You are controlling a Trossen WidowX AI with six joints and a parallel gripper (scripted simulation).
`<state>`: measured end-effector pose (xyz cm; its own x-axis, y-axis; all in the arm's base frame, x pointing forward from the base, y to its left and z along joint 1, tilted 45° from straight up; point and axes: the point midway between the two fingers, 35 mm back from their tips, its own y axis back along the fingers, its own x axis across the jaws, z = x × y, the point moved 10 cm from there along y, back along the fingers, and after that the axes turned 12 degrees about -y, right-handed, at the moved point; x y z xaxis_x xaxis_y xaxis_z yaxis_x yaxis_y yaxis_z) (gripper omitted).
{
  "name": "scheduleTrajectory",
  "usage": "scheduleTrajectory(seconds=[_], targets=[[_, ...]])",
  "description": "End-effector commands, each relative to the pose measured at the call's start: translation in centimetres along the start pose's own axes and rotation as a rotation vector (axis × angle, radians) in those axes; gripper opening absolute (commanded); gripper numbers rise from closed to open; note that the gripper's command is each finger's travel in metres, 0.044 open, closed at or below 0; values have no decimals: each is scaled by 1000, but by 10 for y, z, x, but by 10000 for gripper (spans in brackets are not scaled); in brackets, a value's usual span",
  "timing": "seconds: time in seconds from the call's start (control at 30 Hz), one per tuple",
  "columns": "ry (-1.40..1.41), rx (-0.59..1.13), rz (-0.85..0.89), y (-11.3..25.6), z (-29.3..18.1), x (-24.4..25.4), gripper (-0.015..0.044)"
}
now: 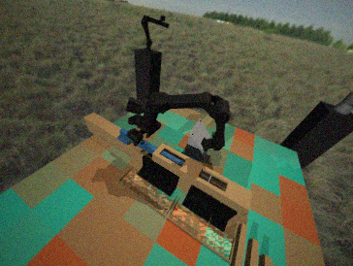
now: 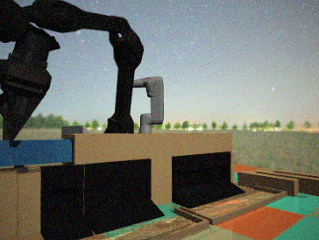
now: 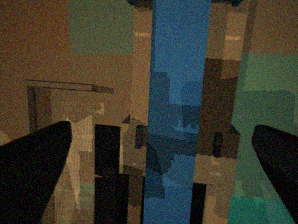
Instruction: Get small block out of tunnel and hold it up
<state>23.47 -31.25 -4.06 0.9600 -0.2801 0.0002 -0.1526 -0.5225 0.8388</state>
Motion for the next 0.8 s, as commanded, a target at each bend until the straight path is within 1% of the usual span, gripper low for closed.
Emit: scheduleTrajectory(seconds=[0.0, 0.47, 0.5, 0.77], targets=[[-6, 9, -7, -11, -1, -3, 440], [-6, 10, -6, -30, -4, -7, 440], [2, 3, -3, -24, -4, -6, 414], [2, 3, -3, -24, -4, -6, 204]])
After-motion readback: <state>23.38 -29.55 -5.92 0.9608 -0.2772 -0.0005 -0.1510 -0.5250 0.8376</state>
